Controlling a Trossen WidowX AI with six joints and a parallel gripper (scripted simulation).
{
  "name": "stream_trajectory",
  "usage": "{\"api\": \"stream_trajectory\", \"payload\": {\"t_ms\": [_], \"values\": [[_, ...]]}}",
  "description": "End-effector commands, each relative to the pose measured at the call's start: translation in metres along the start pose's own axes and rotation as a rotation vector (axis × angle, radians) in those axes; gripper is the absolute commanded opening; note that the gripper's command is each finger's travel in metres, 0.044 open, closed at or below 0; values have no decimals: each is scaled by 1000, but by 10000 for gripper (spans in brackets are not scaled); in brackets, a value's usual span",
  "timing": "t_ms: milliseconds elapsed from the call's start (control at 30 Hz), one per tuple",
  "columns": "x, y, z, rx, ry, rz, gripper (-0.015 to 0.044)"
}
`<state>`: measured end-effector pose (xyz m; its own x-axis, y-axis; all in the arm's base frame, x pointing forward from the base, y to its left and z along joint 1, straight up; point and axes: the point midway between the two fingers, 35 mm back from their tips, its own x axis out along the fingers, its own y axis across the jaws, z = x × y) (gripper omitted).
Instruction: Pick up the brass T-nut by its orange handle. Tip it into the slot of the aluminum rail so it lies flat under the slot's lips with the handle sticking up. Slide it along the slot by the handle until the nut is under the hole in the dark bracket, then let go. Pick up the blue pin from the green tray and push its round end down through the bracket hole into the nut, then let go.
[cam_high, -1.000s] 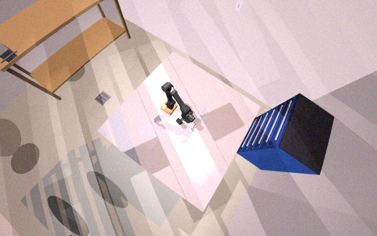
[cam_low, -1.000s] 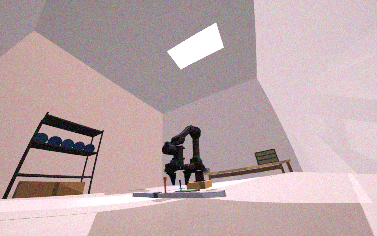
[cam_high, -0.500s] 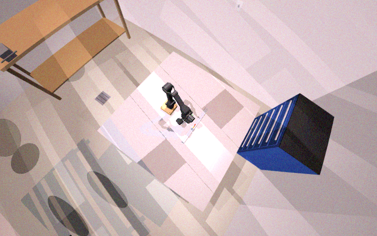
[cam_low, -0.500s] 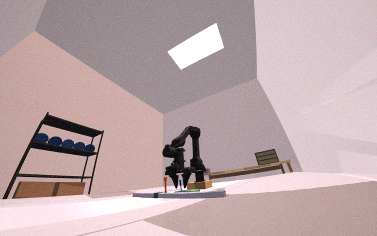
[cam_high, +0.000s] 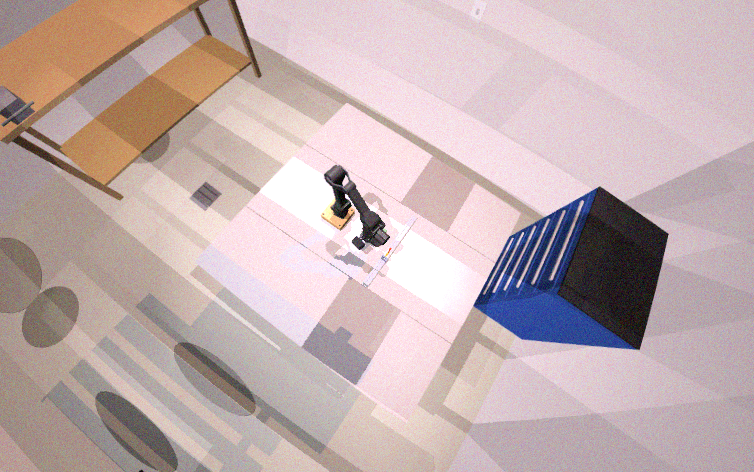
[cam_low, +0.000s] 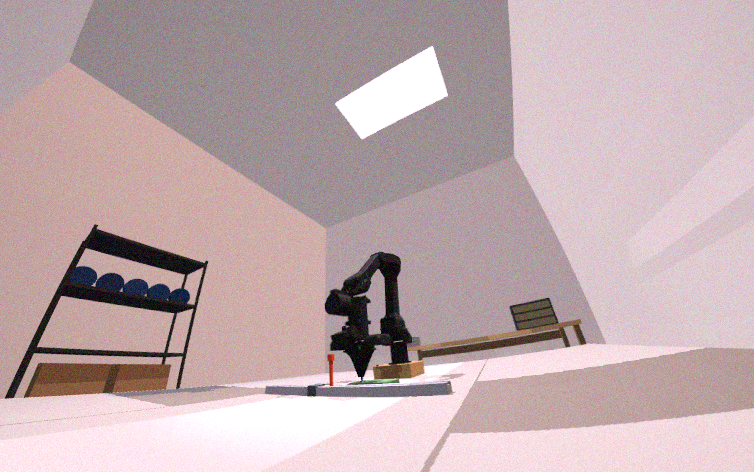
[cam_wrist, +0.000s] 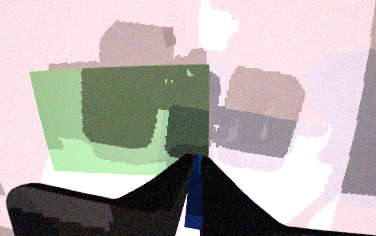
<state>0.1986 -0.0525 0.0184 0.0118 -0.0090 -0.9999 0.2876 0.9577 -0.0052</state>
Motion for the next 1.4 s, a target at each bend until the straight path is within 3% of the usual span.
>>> {"api": "stream_trajectory", "payload": {"t_ms": [0, 100, 933, 1367], "values": [[1, 0, 0, -1, 1, 0, -92], [1, 0, 0, -1, 1, 0, -150], [-23, 0, -3, 0, 11, 0, -150], [-63, 0, -4, -1, 2, 0, -150]]}}
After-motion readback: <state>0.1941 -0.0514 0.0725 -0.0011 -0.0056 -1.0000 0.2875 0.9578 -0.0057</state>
